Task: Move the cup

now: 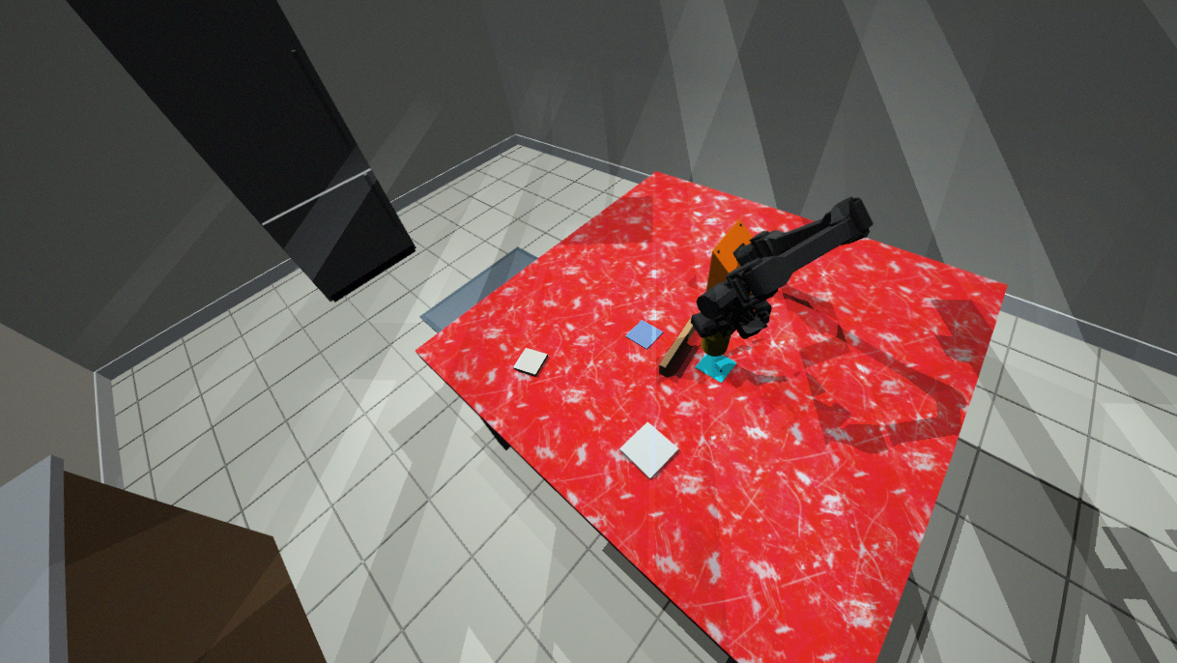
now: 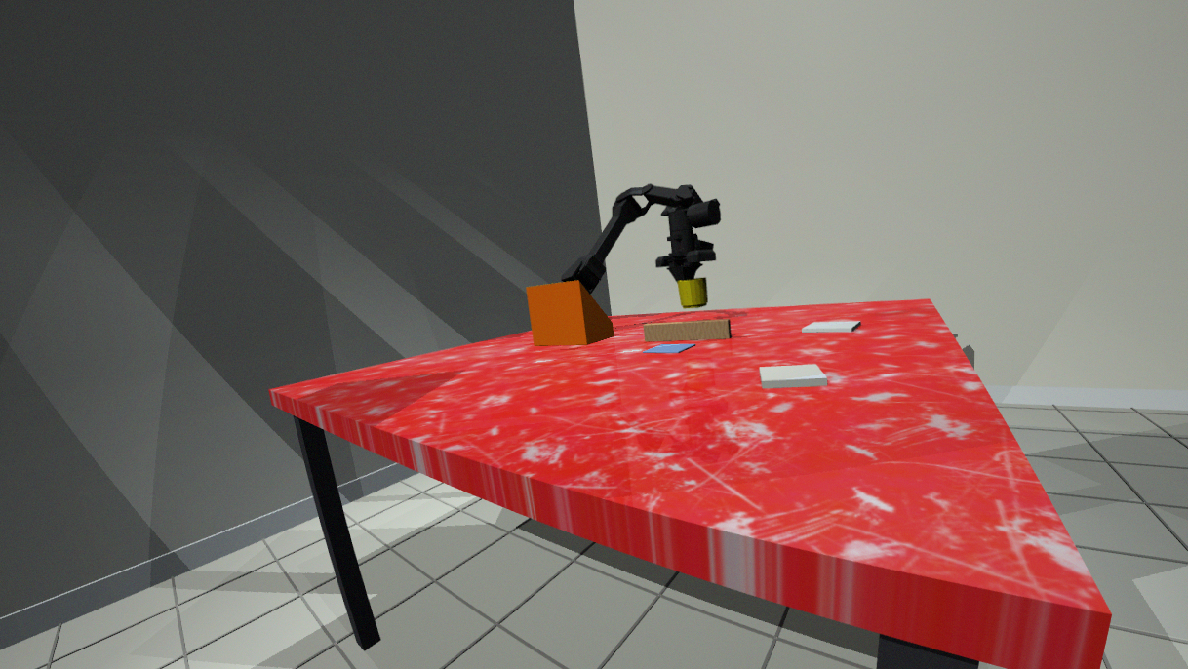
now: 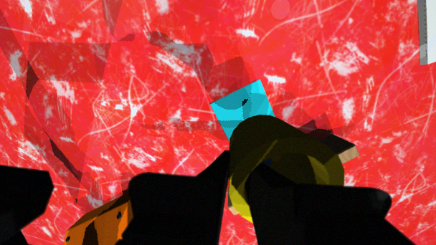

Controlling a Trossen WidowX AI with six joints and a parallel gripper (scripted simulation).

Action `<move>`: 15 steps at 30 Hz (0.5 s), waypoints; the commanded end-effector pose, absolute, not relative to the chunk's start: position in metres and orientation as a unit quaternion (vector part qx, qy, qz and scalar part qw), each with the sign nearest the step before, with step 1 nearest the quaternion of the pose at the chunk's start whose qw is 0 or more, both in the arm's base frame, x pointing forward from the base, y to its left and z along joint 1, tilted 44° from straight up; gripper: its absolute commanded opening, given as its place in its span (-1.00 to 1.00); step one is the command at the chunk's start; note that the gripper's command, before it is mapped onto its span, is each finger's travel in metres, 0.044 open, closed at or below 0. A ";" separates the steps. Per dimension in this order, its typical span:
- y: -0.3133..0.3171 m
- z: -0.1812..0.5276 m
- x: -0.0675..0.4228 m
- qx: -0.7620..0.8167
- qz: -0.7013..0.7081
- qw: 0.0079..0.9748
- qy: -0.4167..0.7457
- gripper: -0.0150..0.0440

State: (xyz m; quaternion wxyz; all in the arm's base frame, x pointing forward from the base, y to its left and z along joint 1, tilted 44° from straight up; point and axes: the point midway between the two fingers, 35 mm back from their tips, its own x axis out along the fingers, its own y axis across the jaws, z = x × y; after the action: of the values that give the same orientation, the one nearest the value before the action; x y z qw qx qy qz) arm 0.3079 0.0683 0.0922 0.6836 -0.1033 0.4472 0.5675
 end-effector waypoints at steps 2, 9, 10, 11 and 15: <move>0.077 0.108 0.307 -0.103 0.566 0.687 0.443 -0.49; 0.080 0.104 0.307 -0.103 0.566 0.687 0.443 -0.49; 0.081 0.103 0.307 -0.103 0.566 0.687 0.443 -0.49; 0.082 0.102 0.307 -0.103 0.566 0.687 0.443 -0.49; 0.086 0.098 0.307 -0.103 0.566 0.687 0.443 -0.49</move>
State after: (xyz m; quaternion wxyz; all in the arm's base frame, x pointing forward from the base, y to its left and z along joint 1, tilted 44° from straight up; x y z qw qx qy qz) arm 0.3066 0.0829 0.1001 0.6852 -0.1048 0.4450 0.5670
